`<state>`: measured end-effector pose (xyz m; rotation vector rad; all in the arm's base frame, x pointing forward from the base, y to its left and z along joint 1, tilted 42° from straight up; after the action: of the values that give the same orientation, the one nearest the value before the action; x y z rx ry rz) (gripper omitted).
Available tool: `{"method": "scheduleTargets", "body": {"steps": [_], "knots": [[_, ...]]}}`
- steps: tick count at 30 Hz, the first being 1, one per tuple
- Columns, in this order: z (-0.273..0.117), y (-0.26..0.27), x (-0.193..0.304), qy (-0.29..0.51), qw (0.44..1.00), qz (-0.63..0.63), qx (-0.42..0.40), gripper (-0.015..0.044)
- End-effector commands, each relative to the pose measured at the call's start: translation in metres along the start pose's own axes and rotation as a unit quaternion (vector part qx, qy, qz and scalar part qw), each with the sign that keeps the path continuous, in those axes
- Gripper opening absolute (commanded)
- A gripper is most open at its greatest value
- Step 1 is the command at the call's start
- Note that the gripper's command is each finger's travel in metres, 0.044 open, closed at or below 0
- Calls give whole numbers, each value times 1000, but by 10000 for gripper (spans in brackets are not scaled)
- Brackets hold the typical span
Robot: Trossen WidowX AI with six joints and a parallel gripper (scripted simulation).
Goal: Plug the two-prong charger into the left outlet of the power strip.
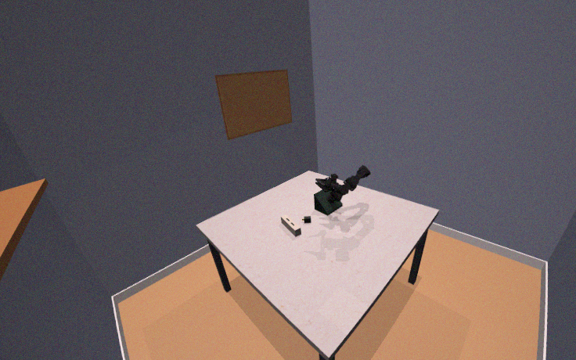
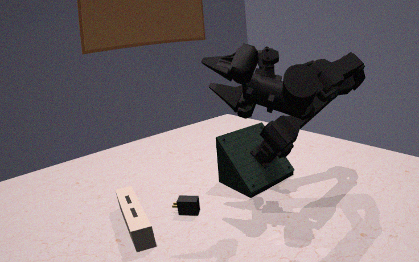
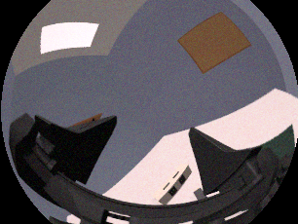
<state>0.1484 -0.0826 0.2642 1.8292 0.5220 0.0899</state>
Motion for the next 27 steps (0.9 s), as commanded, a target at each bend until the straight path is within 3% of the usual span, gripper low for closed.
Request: {"method": "scheduleTargets", "body": {"steps": [1,27], "knots": [[7,-3,10,18,998,-57,33,440],[47,-34,54,162,909,-316,219,440]]}}
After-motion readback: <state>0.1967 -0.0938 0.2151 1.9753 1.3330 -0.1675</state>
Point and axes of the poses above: the point midway between the two fingers, 35 mm back from their tips, its own z axis out along the fingers, its own y axis across the jaws, x = y × z, the point moved 7 cm from there along -z, back along the fingers, and after that the axes turned 14 degrees about z, right-handed, at the moved point
